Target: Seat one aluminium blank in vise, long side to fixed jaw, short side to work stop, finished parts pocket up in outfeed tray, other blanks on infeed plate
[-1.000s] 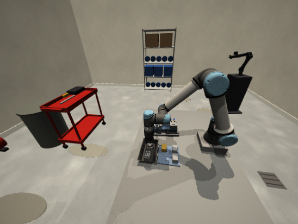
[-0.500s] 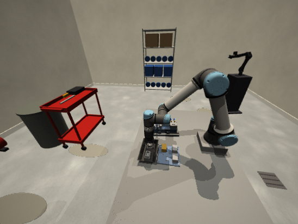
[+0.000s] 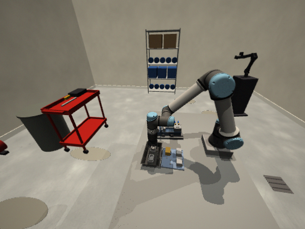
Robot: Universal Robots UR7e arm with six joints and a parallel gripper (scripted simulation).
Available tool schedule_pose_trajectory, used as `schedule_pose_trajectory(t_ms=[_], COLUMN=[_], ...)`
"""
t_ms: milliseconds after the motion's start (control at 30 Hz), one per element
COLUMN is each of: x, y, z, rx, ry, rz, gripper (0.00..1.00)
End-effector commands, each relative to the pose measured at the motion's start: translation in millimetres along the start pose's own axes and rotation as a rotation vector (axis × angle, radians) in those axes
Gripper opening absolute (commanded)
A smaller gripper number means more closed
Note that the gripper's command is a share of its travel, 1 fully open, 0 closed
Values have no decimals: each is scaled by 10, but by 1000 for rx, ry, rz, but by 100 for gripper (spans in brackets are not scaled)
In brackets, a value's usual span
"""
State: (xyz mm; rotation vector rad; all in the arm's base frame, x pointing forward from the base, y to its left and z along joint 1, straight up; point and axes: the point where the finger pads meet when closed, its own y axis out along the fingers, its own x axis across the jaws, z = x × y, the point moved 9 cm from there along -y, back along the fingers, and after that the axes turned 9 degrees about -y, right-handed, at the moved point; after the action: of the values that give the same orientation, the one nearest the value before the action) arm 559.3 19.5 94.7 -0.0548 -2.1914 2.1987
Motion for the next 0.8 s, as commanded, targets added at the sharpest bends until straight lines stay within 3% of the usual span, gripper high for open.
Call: schedule_pose_trajectory(t_ms=[0,367,433,767], x=[-4,-3,-3,-2], y=[-106,-648,-648,-1174], z=[0,0,0,0], rx=[0,0,0,0], ry=[0,0,0,0], rz=[2,2,2,2], gripper=[100,100,100,100])
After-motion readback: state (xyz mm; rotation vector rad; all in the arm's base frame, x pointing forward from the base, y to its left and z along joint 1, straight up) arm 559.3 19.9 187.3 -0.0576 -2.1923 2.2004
